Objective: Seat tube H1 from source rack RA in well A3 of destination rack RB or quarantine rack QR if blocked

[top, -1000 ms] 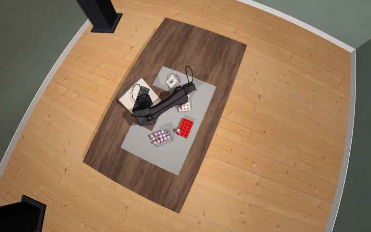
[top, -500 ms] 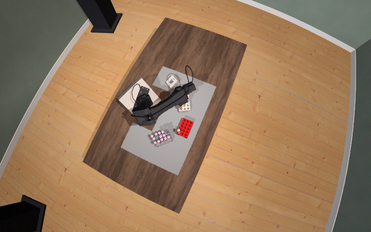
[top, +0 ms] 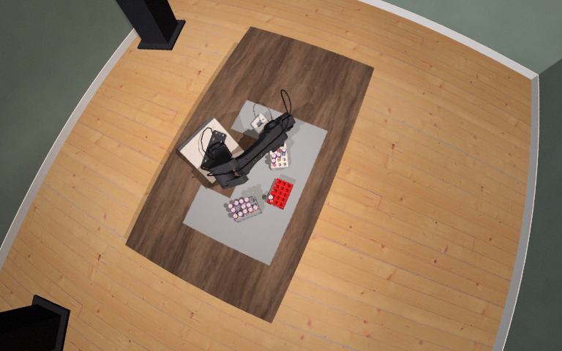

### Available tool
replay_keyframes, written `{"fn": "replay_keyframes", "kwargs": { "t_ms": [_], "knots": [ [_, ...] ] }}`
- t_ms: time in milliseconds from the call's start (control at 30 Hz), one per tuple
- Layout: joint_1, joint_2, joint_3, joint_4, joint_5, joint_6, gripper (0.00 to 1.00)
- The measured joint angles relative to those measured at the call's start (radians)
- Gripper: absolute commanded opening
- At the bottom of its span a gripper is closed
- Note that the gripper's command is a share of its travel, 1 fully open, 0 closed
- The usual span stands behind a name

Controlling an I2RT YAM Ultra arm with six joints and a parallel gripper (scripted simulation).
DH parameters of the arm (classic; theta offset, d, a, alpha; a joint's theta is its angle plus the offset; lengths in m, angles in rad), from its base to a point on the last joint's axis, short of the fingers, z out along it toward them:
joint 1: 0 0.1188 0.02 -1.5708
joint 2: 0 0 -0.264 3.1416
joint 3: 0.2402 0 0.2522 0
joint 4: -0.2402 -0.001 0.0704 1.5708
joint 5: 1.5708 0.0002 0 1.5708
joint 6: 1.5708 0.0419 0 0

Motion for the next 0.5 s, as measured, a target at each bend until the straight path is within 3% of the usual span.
{"fn": "replay_keyframes", "kwargs": {
  "t_ms": [200, 500],
  "knots": [
    [0.054, 0.064, 0.017, 0.007, 0.004, 0.074, 0.00],
    [0.055, 0.067, 0.018, 0.006, 0.010, 0.104, 0.00]
  ]
}}
